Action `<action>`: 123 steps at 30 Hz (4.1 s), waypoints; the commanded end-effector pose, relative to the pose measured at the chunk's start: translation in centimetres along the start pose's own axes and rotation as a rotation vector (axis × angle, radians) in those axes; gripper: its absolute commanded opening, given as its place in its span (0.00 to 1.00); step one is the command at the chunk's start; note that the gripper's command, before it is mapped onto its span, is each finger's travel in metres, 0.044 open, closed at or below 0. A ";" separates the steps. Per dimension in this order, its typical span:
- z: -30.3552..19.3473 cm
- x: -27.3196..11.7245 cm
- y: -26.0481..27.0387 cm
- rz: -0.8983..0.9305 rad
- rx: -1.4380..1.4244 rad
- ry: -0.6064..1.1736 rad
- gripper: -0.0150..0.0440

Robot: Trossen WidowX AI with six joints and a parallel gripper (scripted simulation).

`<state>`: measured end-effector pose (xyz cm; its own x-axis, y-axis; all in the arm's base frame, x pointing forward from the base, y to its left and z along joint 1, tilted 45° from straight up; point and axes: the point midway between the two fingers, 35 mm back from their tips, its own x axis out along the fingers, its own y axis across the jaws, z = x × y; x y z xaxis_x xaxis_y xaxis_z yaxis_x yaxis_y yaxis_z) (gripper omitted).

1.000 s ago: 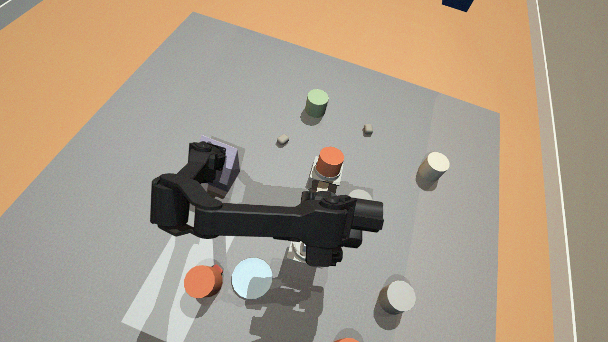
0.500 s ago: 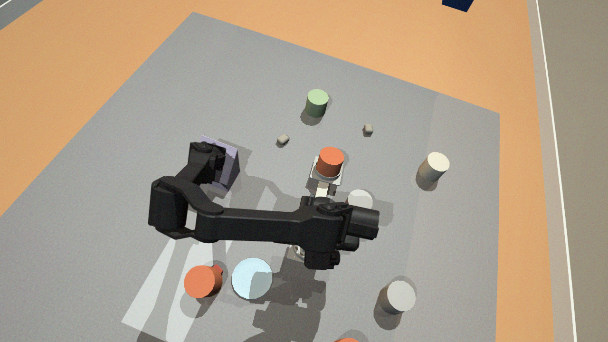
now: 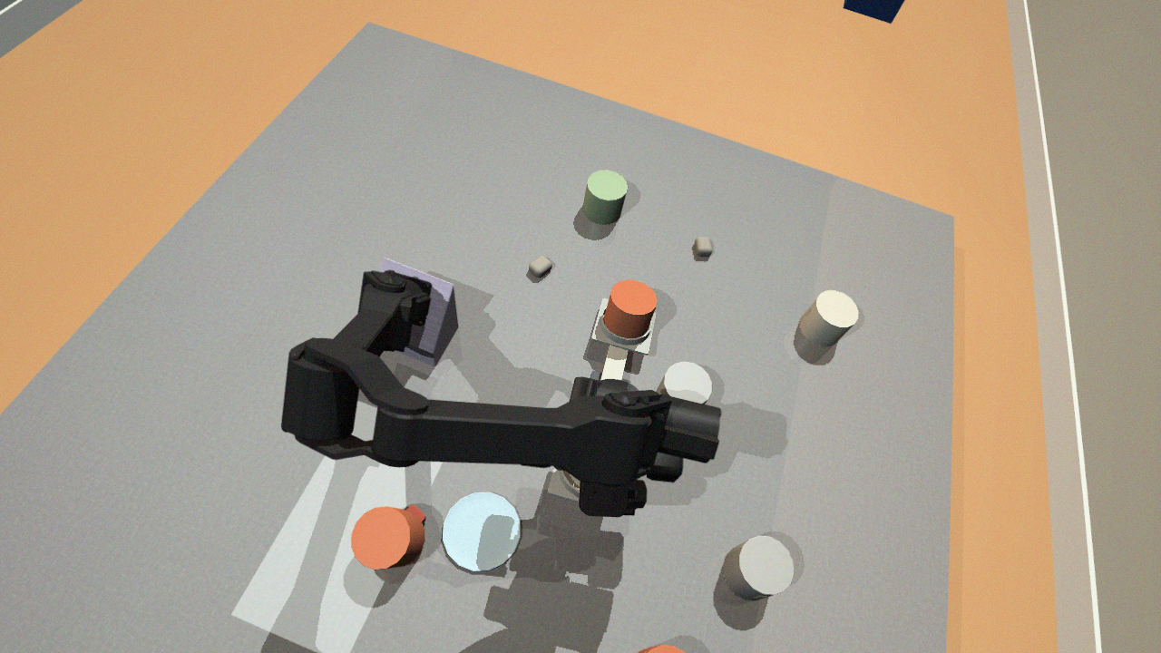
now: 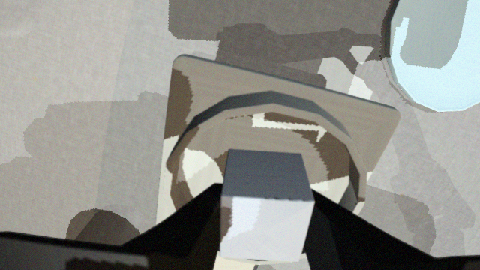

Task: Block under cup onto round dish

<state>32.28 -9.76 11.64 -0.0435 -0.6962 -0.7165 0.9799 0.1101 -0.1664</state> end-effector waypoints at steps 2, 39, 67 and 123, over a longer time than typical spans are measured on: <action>0.0 0.2 -0.2 -0.006 -0.010 -0.005 0.44; 3.8 -5.2 -4.8 0.008 -0.064 0.022 0.25; 7.8 2.1 -12.9 -0.010 -0.012 -0.010 0.25; 7.8 0.6 -13.0 -0.010 -0.013 -0.011 1.00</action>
<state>21.24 -17.45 18.12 -0.0436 -0.7018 -0.7111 0.9755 0.1239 -0.1820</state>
